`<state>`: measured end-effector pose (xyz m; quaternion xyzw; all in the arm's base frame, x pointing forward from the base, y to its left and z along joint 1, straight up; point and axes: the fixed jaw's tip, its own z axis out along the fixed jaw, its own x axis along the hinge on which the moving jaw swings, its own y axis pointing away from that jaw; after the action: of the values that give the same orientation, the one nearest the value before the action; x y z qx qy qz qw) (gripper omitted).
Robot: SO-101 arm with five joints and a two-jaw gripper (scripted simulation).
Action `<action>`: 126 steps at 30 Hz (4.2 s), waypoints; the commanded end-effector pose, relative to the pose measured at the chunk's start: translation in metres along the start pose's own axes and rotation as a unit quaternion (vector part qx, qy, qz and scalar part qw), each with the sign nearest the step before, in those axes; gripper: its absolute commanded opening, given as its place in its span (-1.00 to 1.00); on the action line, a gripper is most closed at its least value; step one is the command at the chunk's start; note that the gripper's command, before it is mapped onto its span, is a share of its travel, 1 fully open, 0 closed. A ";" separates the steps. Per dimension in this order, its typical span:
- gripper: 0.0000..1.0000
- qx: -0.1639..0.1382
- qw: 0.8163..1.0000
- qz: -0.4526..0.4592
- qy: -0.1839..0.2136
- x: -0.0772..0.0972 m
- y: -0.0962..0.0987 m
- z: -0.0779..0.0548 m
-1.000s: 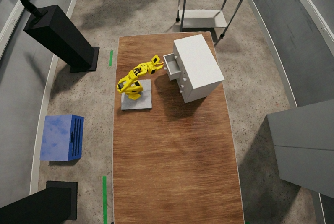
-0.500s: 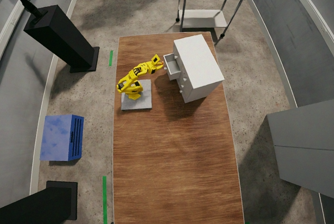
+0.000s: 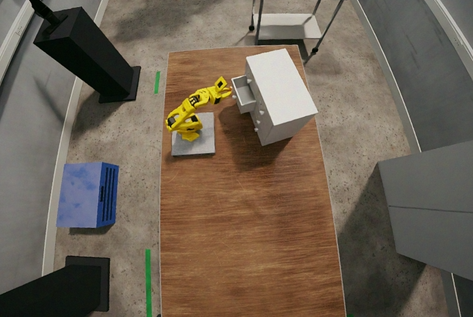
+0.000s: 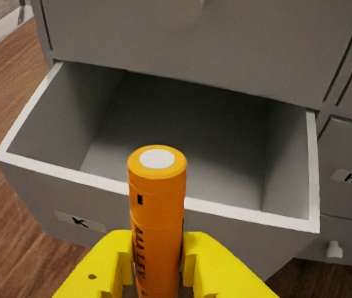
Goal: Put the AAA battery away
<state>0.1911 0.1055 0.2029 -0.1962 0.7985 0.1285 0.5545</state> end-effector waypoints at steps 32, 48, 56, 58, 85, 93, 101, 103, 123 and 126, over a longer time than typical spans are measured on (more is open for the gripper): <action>-1.00 0.002 1.000 0.005 -0.003 0.002 -0.001 0.000; -1.00 0.004 1.000 0.006 -0.003 0.003 -0.002 0.000; -1.00 0.004 1.000 0.006 -0.003 0.003 -0.002 0.000; -1.00 0.004 1.000 0.006 -0.003 0.003 -0.002 0.000; -1.00 0.000 1.000 0.005 -0.003 -0.014 0.000 0.073; -1.00 0.000 1.000 0.005 -0.003 -0.014 0.000 0.073; -1.00 0.000 1.000 0.005 -0.003 -0.015 0.000 0.074; -1.00 0.000 1.000 0.005 -0.003 -0.015 0.000 0.074; -1.00 0.000 1.000 0.005 -0.003 -0.016 0.000 0.075; -1.00 0.000 1.000 0.005 -0.003 -0.016 0.000 0.075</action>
<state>0.2567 0.1387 0.1901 -0.1958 0.7989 0.1286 0.5539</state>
